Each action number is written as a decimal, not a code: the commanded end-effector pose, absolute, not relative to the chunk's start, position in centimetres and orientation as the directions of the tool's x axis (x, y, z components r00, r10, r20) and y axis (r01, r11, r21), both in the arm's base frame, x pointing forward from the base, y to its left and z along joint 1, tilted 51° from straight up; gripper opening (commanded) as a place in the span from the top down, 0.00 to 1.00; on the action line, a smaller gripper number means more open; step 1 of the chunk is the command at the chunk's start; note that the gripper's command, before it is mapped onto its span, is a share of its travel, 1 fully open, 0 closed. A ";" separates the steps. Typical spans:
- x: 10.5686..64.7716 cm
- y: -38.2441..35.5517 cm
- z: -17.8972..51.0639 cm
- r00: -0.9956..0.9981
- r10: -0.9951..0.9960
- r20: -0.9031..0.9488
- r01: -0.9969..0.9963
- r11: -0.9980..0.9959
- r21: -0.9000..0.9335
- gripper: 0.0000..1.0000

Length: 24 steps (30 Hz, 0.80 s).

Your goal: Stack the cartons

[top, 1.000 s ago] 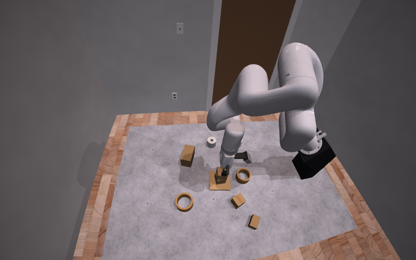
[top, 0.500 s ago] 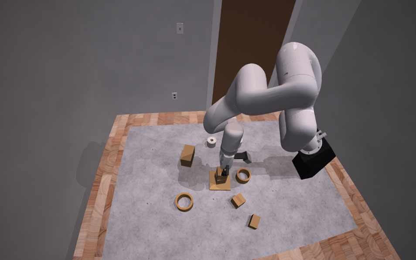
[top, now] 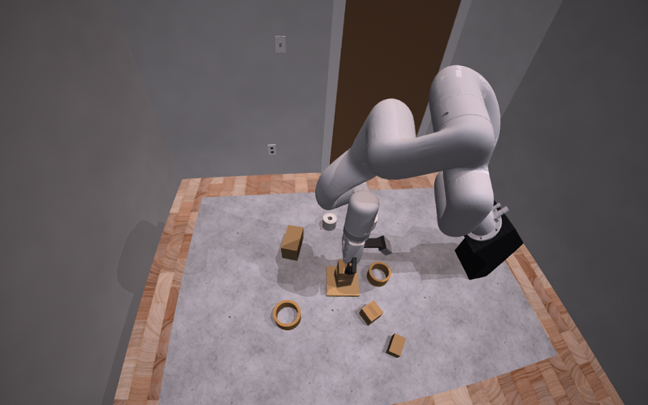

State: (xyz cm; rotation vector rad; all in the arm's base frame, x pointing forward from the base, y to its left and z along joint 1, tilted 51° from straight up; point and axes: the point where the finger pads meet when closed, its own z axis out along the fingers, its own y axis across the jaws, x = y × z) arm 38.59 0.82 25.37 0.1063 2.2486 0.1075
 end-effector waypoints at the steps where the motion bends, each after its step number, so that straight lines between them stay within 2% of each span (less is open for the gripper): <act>1: 38.6 0.8 25.5 -0.626 0.113 -0.771 0.040 0.993 0.114 0.00; 24: 38.9 1.9 25.7 -0.608 0.156 -0.779 0.059 0.987 0.151 0.00</act>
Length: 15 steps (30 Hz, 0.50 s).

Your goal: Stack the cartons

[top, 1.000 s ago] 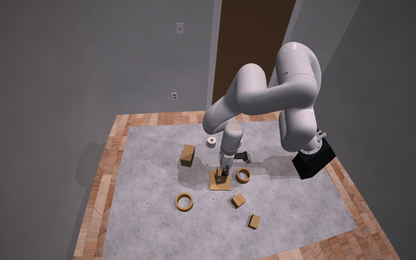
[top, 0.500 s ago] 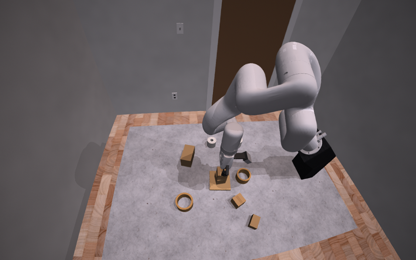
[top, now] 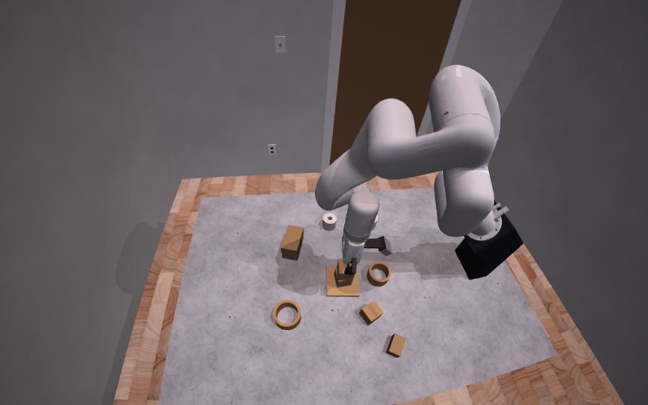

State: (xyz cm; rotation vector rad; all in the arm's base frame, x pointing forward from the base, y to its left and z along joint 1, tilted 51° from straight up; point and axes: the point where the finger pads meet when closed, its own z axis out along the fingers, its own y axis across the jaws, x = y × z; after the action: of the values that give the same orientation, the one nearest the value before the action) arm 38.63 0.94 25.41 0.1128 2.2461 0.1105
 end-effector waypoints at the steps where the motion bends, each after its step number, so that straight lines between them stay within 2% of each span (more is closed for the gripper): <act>1: 39.1 2.8 25.9 -0.594 0.190 -0.782 0.074 0.980 0.182 0.00; 4: 39.3 3.9 26.1 -0.575 0.236 -0.783 0.095 0.970 0.223 0.00; 8: 38.9 9.4 26.5 -0.486 0.496 -0.720 0.213 0.866 0.453 0.00; 15: 33.4 14.8 22.4 -0.442 0.737 -0.511 0.378 0.670 0.638 0.00</act>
State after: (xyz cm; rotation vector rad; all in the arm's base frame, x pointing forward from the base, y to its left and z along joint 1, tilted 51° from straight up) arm 36.39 11.25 24.80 0.5739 2.1360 0.5201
